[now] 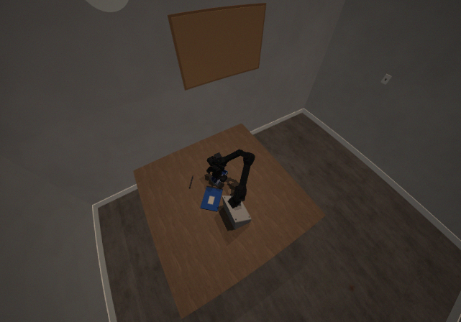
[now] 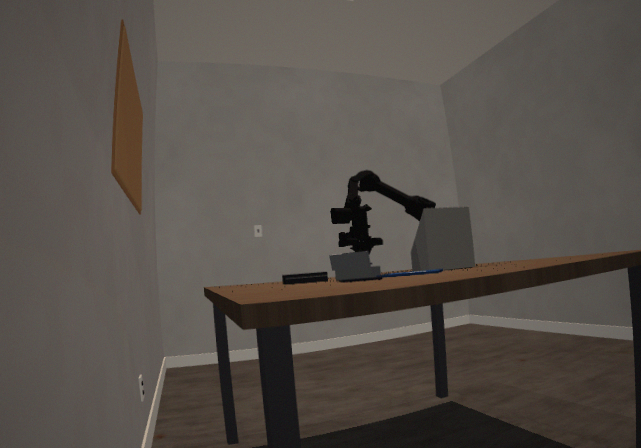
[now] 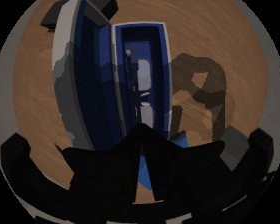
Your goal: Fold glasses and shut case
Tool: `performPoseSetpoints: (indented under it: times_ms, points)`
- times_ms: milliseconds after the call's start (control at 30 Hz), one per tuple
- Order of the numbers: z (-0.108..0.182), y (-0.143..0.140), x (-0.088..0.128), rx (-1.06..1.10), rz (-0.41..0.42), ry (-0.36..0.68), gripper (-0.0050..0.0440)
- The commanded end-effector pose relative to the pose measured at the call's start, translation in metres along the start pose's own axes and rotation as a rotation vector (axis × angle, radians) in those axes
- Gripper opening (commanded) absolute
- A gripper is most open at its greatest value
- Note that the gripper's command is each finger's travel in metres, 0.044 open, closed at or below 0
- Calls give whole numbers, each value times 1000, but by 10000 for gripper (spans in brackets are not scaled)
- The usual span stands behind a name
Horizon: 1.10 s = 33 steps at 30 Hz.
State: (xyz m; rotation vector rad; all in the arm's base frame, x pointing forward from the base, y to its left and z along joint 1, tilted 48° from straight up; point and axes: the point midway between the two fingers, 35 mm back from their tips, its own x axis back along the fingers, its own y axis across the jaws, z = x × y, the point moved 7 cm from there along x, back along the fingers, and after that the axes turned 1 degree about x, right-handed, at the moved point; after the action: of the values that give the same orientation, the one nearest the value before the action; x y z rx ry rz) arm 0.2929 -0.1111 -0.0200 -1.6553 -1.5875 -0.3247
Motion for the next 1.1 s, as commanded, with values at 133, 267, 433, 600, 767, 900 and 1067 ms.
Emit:
performPoseSetpoints:
  times_ms: [133, 267, 433, 600, 767, 900, 1067]
  points:
    - [7, -1, -1, 4, 3, 4, 0]
    - [10, -1, -1, 4, 3, 4, 0]
    - [12, -1, -1, 4, 3, 4, 0]
    - [15, -1, -1, 4, 3, 4, 0]
    - [18, -1, -1, 4, 3, 4, 0]
    - [19, -2, -1, 4, 3, 4, 0]
    - [23, -2, -1, 4, 3, 4, 0]
